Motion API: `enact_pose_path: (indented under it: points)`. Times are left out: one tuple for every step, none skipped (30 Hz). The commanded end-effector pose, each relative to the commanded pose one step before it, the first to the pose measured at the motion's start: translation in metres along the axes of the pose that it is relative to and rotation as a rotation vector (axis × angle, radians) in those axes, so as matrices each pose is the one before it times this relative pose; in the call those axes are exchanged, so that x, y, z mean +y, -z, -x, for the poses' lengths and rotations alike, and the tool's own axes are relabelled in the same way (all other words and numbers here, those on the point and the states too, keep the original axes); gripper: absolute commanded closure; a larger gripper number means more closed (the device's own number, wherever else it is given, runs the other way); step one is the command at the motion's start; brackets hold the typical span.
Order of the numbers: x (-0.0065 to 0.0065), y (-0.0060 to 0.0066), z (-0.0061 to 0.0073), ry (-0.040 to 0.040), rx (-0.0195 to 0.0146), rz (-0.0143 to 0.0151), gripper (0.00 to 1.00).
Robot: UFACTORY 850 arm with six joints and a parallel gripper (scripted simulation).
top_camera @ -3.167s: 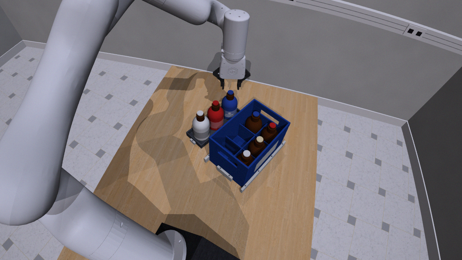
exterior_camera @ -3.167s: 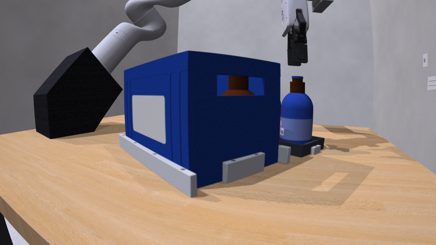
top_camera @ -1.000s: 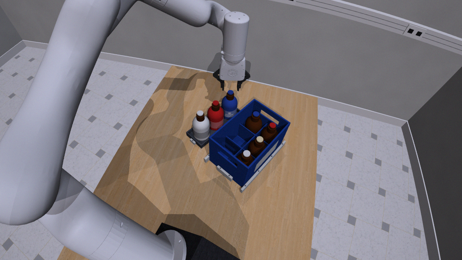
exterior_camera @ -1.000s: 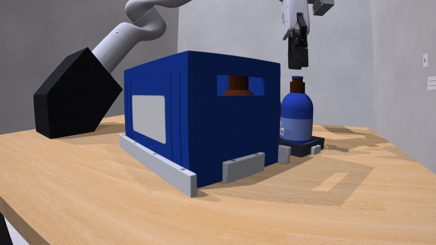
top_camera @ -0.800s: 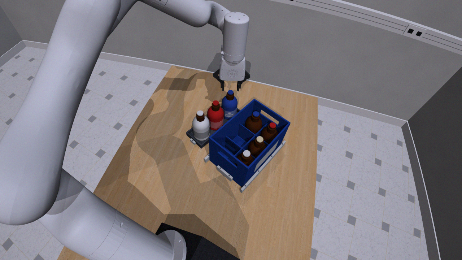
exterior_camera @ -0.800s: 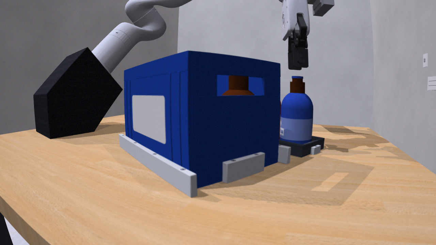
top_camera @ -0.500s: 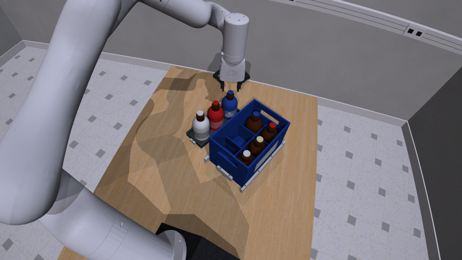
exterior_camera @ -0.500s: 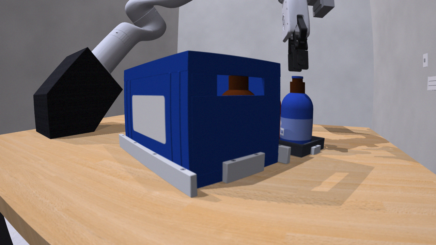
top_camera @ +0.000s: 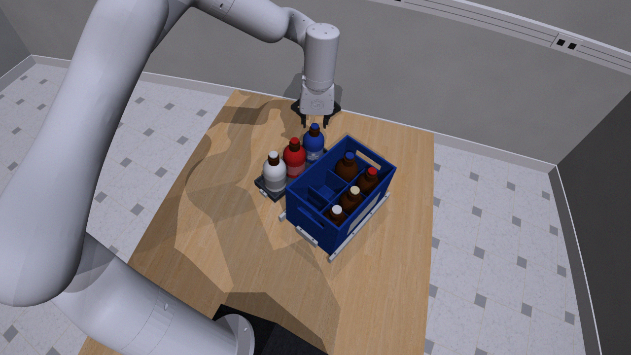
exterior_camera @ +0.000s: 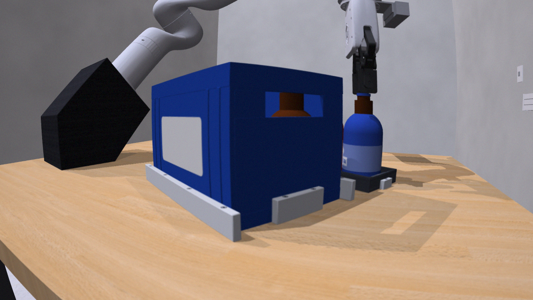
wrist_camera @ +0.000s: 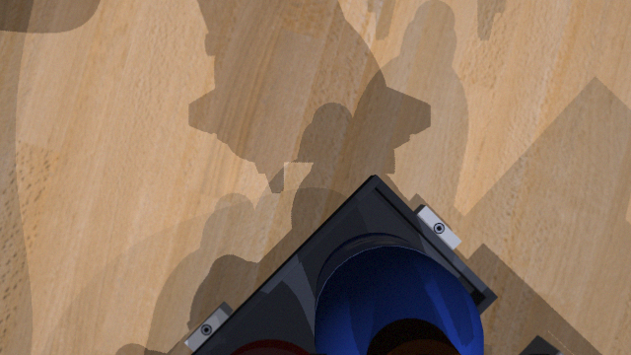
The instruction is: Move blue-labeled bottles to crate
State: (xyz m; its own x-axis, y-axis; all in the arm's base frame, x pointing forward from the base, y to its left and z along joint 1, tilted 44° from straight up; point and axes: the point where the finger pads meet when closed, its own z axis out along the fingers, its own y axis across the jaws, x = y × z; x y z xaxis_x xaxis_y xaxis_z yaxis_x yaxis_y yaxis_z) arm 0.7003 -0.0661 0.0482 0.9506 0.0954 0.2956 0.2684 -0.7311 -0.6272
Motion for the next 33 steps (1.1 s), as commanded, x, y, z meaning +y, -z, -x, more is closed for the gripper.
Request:
enact_pose_path:
  points:
    - [0.00029,-0.00630,-0.00093,0.00067,0.00187,0.00107,0.34]
    - [0.00000,-0.00119,0.00000,0.00000,0.00000,0.00000,0.34]
    - [0.00000,-0.00115,0.00000,0.00000,0.00000,0.00000,0.34]
    - [0.00000,-0.00111,0.00000,0.00000,0.00000,0.00000,0.34]
    - [0.00000,-0.00107,0.00000,0.00000,0.00000,0.00000,0.34]
    - [0.00000,-0.00102,0.00000,0.00000,0.00000,0.00000,0.34]
    - [0.00000,-0.00097,0.00000,0.00000,0.00000,0.00000,0.34]
    - [0.00000,-0.00091,0.00000,0.00000,0.00000,0.00000,0.34]
    - [0.00000,0.00000,0.00000,0.00000,0.00000,0.00000,0.34]
    - [0.00000,0.00000,0.00000,0.00000,0.00000,0.00000,0.34]
    - [0.00000,-0.00086,0.00000,0.00000,0.00000,0.00000,0.34]
    - [0.00000,-0.00080,0.00000,0.00000,0.00000,0.00000,0.34]
    - [0.00000,-0.00073,0.00000,0.00000,0.00000,0.00000,0.34]
    - [0.00000,-0.00067,0.00000,0.00000,0.00000,0.00000,0.34]
    - [0.00000,-0.00060,0.00000,0.00000,0.00000,0.00000,0.34]
    - [0.00000,-0.00054,0.00000,0.00000,0.00000,0.00000,0.34]
    - [0.00000,-0.00048,0.00000,0.00000,0.00000,0.00000,0.34]
    - [0.00000,-0.00041,0.00000,0.00000,0.00000,0.00000,0.34]
    - [0.00000,-0.00035,0.00000,0.00000,0.00000,0.00000,0.34]
    - [0.00000,-0.00029,0.00000,0.00000,0.00000,0.00000,0.34]
    - [0.00000,-0.00024,0.00000,0.00000,0.00000,0.00000,0.34]
    - [0.00000,-0.00019,0.00000,0.00000,0.00000,0.00000,0.34]
    - [0.00000,-0.00014,0.00000,0.00000,0.00000,0.00000,0.34]
    - [0.00000,-0.00010,0.00000,0.00000,0.00000,0.00000,0.34]
    - [0.00000,-0.00006,0.00000,0.00000,0.00000,0.00000,0.34]
    - [0.00000,0.00000,0.00000,0.00000,0.00000,0.00000,0.34]
    - [0.00000,0.00000,0.00000,0.00000,0.00000,0.00000,0.34]
    - [0.00000,-0.00003,0.00000,0.00000,0.00000,0.00000,0.34]
    - [0.00000,-0.00001,0.00000,0.00000,0.00000,0.00000,0.34]
    - [0.00000,0.00000,0.00000,0.00000,0.00000,0.00000,0.34]
    - [0.00000,0.00000,0.00000,0.00000,0.00000,0.00000,0.34]
    - [0.00000,0.00000,0.00000,0.00000,0.00000,0.00000,0.34]
    - [0.00000,0.00000,0.00000,0.00000,0.00000,0.00000,0.34]
